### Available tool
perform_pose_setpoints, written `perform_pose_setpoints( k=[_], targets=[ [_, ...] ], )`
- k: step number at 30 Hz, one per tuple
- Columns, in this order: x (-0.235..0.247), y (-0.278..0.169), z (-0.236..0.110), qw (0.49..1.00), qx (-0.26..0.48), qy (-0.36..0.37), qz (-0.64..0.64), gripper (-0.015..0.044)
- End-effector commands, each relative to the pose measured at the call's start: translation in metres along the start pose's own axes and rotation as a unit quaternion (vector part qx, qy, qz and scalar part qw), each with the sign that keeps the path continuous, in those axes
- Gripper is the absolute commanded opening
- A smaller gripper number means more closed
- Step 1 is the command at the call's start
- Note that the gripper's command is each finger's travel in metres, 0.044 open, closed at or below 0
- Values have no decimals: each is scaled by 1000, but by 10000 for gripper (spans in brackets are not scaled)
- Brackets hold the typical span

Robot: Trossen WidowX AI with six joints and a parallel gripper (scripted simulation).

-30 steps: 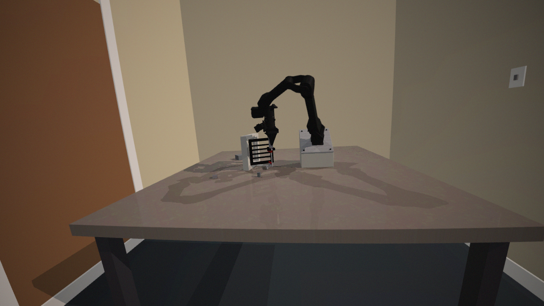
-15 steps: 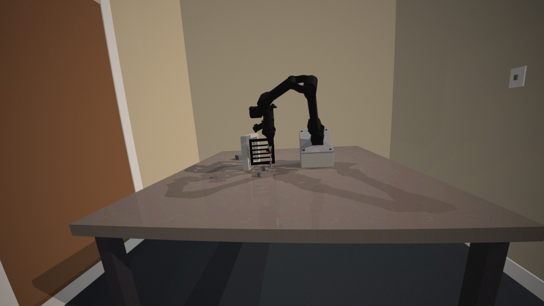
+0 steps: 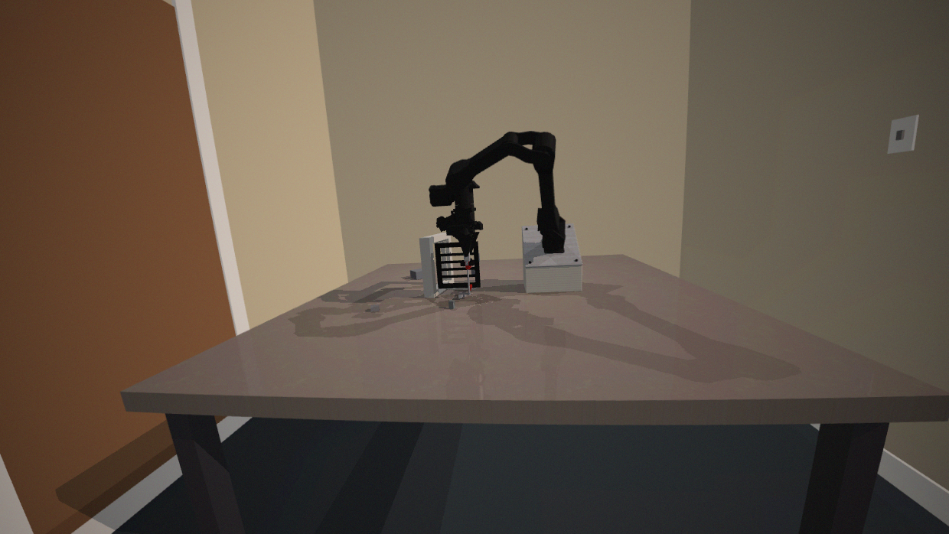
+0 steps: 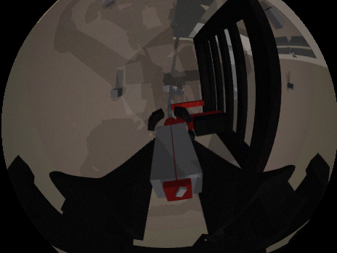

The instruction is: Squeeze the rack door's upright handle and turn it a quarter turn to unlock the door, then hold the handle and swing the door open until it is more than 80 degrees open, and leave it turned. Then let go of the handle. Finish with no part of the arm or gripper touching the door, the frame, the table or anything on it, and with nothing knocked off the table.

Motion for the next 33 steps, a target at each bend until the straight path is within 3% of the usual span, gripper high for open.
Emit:
perform_pose_setpoints(
  k=[1,21,31,33],
  targets=[
    [7,1,-1,1000,-1,2,28,23],
    [21,2,-1,997,0,3,83,23],
    [21,2,-1,997,0,3,83,285],
    [21,2,-1,997,0,3,83,294]
  ],
)
Point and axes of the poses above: the point midway between the two fingers, 35 mm back from their tips, its own z axis out along the fingers, its own x axis across the jaws, y = z × x, the point moved 7 cm from there along -z, back along the fingers, and after that the axes turned 13 degrees about z, right-handed, at the moved point
